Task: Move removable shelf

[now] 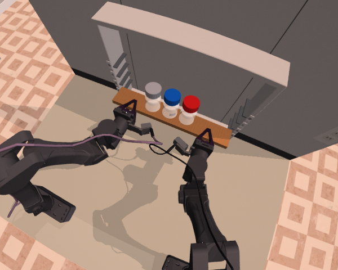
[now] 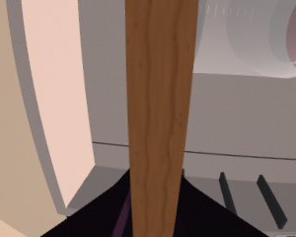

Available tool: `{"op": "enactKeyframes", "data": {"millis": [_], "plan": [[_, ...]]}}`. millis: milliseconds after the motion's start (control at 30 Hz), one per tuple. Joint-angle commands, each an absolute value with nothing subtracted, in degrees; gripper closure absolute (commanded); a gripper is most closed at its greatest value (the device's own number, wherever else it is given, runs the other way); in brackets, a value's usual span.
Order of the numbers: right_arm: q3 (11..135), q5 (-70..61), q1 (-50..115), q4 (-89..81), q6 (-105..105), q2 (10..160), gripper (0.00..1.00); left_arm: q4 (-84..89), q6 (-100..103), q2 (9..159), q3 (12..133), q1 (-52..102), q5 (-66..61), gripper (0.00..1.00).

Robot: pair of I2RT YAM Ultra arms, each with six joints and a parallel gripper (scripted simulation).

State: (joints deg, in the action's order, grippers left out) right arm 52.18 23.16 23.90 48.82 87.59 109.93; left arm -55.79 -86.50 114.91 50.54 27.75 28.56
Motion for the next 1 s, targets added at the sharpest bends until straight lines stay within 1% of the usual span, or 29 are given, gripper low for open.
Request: {"op": "enactKeyframes", "data": {"millis": [0, 967], "plan": [[55.8, 22.83, 22.72, 52.78, 90.02, 108.69, 1.0, -60.11, -89.89, 114.52, 54.16, 26.72, 28.38, 1.0], [63.93, 21.06, 20.93, 49.47, 90.03, 113.5, 1.0, -56.28, -89.91, 118.51, 62.0, 24.54, 26.22, 1.0]]}}
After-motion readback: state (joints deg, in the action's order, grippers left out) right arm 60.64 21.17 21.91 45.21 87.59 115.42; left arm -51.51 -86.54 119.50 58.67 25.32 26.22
